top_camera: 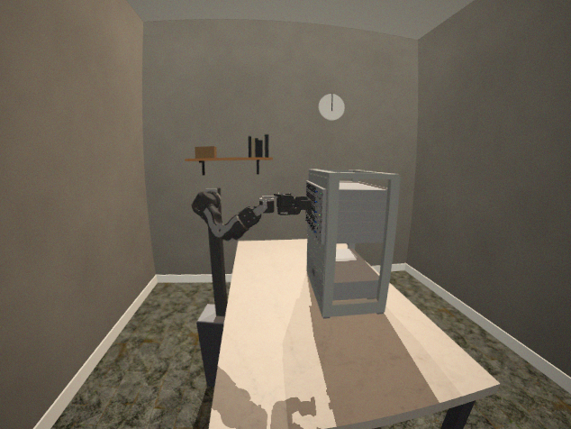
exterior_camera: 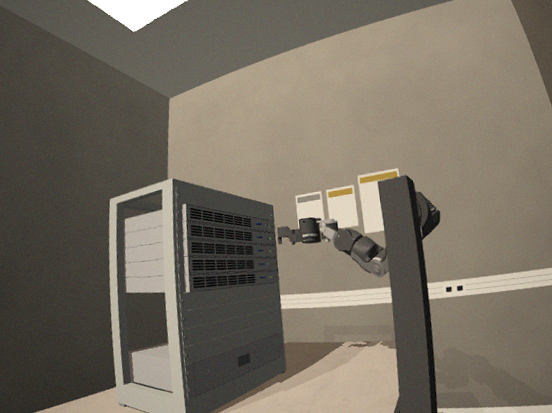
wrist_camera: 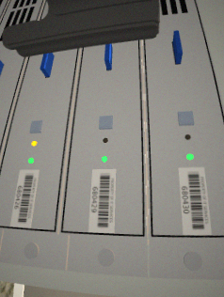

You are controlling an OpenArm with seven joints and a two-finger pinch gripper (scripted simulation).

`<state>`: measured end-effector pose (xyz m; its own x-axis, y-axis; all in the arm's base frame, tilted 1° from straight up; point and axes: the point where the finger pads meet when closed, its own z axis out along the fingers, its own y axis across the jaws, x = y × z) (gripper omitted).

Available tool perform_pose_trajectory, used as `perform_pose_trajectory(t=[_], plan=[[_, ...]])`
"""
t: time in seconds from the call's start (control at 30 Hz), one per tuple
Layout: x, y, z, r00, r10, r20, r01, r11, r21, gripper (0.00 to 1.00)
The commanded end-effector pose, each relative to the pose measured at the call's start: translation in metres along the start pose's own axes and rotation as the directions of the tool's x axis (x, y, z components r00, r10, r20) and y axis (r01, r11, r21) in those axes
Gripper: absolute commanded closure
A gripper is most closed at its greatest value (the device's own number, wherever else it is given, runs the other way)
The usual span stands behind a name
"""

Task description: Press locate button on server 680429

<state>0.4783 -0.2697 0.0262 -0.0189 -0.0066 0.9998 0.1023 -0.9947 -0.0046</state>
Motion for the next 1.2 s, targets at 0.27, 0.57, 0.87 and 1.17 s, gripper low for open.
perform_pose_trajectory(t=[0.27, 0.57, 0.87, 1.17], plan=[[0.000, 0.002, -0.019, 1.000, 0.007, 0.006, -0.007, 1.000, -0.008, 0.40], [0.000, 0.002, -0.029, 1.000, 0.007, 0.006, -0.007, 1.000, -0.008, 0.40], [0.000, 0.002, -0.037, 1.000, 0.007, 0.006, -0.007, 1.000, -0.008, 0.40], [0.000, 0.001, -0.059, 1.000, 0.007, 0.006, -0.007, 1.000, -0.008, 0.40]])
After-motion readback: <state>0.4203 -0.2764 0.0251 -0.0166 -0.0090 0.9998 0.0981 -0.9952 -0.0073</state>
